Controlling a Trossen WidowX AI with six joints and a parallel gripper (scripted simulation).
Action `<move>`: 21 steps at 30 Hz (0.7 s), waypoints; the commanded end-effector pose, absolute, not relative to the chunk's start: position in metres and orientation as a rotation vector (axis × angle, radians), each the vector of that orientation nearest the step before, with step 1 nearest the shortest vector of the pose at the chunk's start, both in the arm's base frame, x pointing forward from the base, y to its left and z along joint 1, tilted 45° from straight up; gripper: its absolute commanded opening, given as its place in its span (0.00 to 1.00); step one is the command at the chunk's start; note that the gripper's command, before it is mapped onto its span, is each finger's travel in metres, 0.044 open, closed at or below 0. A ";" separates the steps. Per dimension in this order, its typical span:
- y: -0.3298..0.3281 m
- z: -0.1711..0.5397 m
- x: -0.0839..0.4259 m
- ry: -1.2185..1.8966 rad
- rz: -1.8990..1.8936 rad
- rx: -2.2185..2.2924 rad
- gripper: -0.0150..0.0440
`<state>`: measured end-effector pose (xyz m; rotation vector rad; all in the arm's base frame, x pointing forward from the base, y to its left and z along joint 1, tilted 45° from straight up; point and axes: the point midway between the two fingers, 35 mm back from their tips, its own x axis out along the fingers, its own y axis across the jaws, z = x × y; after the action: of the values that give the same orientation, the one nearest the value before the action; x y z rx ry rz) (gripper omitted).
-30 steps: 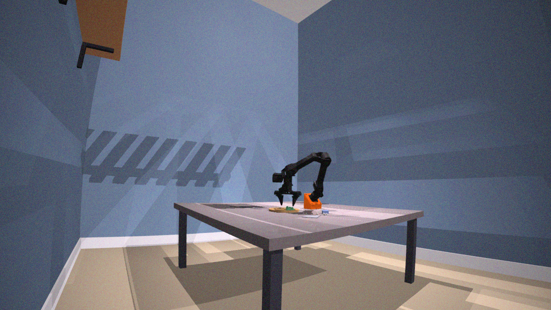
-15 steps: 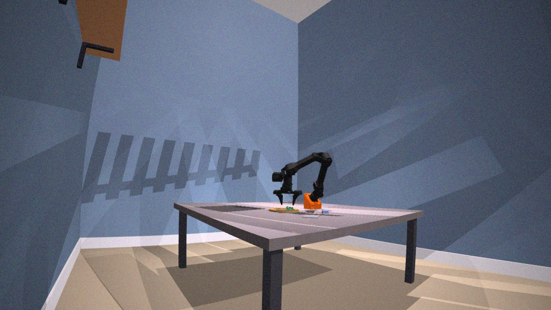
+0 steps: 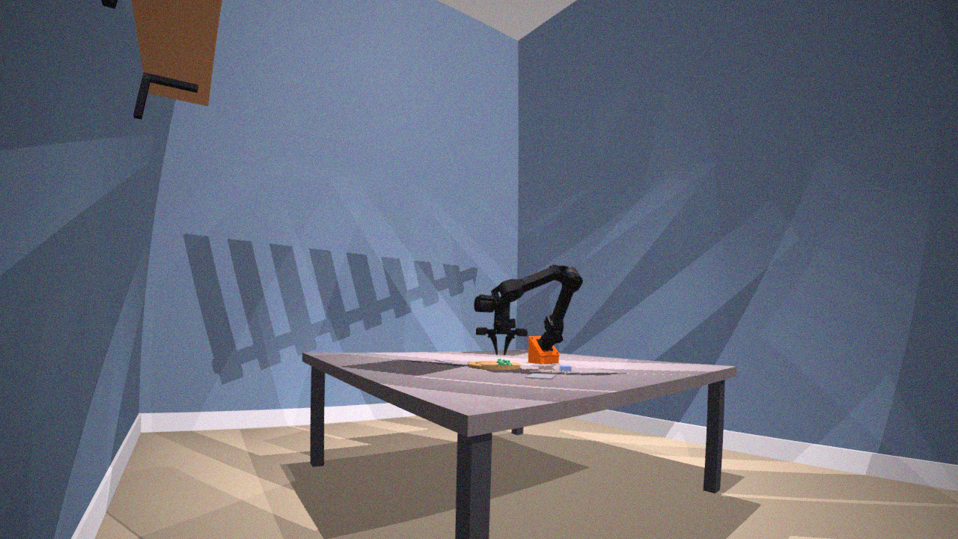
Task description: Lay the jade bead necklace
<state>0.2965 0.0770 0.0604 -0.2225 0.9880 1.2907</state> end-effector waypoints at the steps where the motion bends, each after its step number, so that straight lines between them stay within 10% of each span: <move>1: 0.085 0.054 0.294 0.993 1.297 -0.215 0.46; 21: 0.098 0.041 0.293 0.991 1.296 -0.217 0.46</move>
<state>0.2956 0.0940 0.0446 -0.2277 0.9842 1.2949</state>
